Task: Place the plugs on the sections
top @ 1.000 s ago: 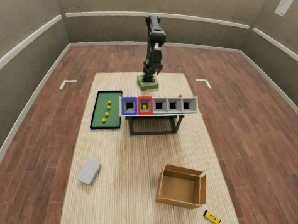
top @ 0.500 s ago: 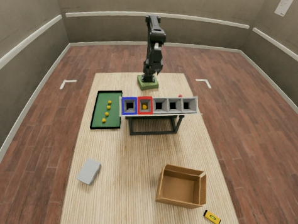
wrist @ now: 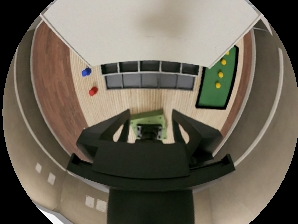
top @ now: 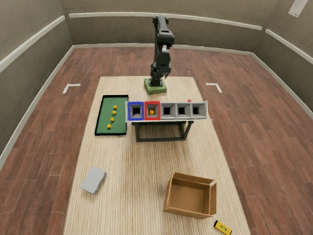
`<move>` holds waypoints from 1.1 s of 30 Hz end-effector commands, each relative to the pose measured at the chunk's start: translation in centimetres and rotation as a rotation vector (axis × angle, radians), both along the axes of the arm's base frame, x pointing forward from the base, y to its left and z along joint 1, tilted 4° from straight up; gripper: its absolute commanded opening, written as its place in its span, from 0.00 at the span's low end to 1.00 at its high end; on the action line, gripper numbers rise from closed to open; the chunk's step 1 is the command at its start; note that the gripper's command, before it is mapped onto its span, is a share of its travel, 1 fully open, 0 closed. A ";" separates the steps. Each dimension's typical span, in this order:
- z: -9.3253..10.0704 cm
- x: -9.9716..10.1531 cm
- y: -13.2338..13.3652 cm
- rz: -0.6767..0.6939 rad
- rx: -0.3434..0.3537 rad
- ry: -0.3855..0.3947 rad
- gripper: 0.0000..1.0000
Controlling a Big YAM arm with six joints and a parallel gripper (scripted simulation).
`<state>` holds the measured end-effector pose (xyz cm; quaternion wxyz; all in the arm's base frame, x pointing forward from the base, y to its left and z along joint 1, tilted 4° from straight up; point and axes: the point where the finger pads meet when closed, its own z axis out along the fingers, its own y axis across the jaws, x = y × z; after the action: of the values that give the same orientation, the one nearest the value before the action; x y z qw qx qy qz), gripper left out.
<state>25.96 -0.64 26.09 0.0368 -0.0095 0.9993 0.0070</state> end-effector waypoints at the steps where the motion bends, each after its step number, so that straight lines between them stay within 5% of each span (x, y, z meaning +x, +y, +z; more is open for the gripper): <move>1: 0.5 0.3 0.0 -0.001 0.000 -0.016 0.59; 17: 0.5 0.3 0.0 -0.001 0.000 -0.016 0.59; 18: 0.5 0.3 0.0 -0.001 0.000 -0.016 0.80; 33: 0.5 0.3 0.0 -0.001 0.000 -0.016 0.80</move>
<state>25.96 -0.64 26.09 0.0368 -0.0096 0.9993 0.0070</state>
